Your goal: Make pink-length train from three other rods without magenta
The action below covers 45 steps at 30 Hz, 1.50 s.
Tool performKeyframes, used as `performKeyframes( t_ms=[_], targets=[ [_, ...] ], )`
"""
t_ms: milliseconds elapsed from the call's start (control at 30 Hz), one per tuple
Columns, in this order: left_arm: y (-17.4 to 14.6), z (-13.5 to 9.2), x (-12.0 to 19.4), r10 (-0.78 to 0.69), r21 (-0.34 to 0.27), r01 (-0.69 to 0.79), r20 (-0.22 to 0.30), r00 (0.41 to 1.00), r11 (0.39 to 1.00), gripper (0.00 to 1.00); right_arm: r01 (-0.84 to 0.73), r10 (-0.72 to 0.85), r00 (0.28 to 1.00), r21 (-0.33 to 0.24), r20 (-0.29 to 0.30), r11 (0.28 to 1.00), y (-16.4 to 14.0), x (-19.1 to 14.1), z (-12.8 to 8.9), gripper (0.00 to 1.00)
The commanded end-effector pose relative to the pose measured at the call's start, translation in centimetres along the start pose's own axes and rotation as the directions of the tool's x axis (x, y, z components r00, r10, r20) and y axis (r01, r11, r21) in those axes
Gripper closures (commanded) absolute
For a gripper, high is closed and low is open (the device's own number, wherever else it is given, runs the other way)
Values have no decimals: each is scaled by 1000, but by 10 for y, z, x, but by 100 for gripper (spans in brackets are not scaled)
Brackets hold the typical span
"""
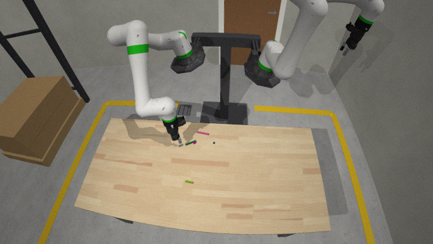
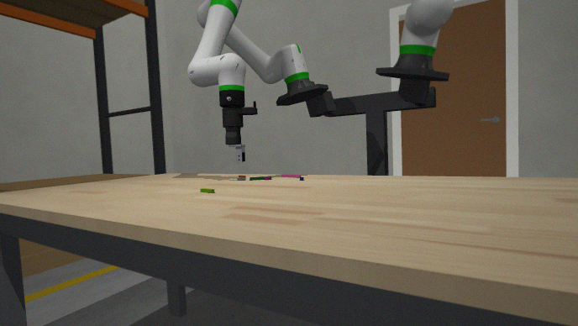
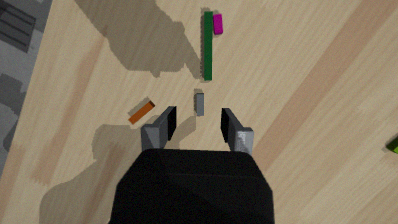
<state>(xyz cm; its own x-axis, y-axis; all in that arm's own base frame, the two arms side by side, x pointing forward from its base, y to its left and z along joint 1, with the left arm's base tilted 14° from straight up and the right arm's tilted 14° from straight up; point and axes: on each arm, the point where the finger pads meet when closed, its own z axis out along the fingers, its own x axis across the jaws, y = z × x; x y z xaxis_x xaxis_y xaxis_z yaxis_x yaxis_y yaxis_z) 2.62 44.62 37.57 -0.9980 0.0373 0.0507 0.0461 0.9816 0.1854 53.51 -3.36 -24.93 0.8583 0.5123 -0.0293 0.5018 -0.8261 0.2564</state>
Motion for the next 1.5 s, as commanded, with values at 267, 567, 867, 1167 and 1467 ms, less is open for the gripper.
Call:
performKeyframes(
  t_ms=[267, 567, 867, 1167, 1467],
  targets=[
    [0, -1, 0, 0, -2, 0, 0, 1000, 1000, 0, 38, -38, 999, 18, -2, 999, 1, 1, -1, 46],
    [0, -1, 0, 0, -2, 0, 0, 1000, 1000, 0, 38, -38, 999, 18, -2, 999, 1, 1, -1, 46],
    [0, -1, 0, 0, -2, 0, 0, 1000, 1000, 0, 38, -38, 999, 18, -2, 999, 1, 1, -1, 46],
    [0, -1, 0, 0, -2, 0, 0, 1000, 1000, 0, 38, -38, 999, 18, -2, 999, 1, 1, 2, 46],
    [0, -1, 0, 0, -2, 0, 0, 1000, 1000, 0, 38, -38, 999, 18, -2, 999, 0, 1, 10, 46]
  ],
)
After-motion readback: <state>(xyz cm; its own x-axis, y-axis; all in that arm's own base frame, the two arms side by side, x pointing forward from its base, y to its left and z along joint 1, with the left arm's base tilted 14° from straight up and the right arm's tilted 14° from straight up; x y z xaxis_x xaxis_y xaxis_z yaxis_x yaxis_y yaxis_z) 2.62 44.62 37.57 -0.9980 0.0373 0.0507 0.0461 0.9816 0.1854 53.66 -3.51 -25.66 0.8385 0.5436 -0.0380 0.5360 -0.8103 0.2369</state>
